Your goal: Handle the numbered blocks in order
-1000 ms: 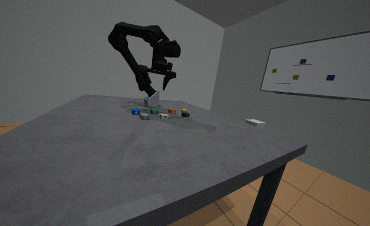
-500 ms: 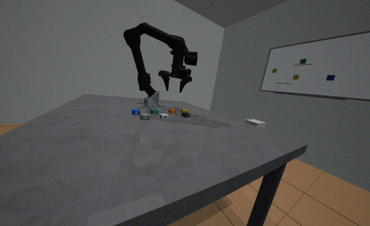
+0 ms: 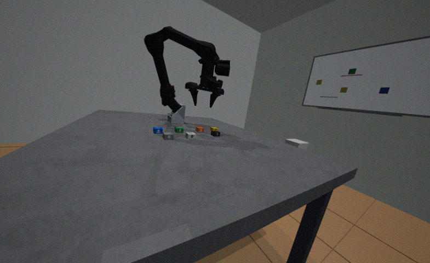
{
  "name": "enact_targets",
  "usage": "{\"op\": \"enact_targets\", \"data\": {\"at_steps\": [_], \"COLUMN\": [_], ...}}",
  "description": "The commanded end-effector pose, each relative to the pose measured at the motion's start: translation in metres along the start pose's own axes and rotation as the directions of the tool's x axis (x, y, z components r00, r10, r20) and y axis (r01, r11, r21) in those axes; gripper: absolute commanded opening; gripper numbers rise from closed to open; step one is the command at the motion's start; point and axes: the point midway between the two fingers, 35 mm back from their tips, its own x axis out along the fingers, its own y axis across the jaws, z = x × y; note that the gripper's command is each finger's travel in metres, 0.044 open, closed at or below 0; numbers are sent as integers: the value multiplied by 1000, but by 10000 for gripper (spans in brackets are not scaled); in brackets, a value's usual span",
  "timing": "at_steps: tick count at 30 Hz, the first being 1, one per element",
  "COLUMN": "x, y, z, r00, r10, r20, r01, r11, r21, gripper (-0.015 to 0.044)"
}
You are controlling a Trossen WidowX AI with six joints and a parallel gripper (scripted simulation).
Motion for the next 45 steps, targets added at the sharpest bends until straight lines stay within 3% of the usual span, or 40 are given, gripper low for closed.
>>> {"op": "enact_targets", "data": {"at_steps": [1, 4, 11, 32, 39, 45], "x": [0, -1, -2, -2, -1, -1], "y": [1, 9, 79, 79, 35, 33], "z": [0, 0, -2, -2, 81, 84], "r00": [1000, 1000, 1000, 1000, 1000, 1000], "r10": [4, 5, 10, 10, 7, 6], "r20": [-2, -2, -1, -1, 2, 2], "r01": [-4, -5, -10, -10, -7, -6], "r11": [1000, 1000, 1000, 1000, 1000, 1000], "r21": [6, 6, 7, 7, 10, 10], "gripper": [400, 400, 400, 400, 400, 400]}}
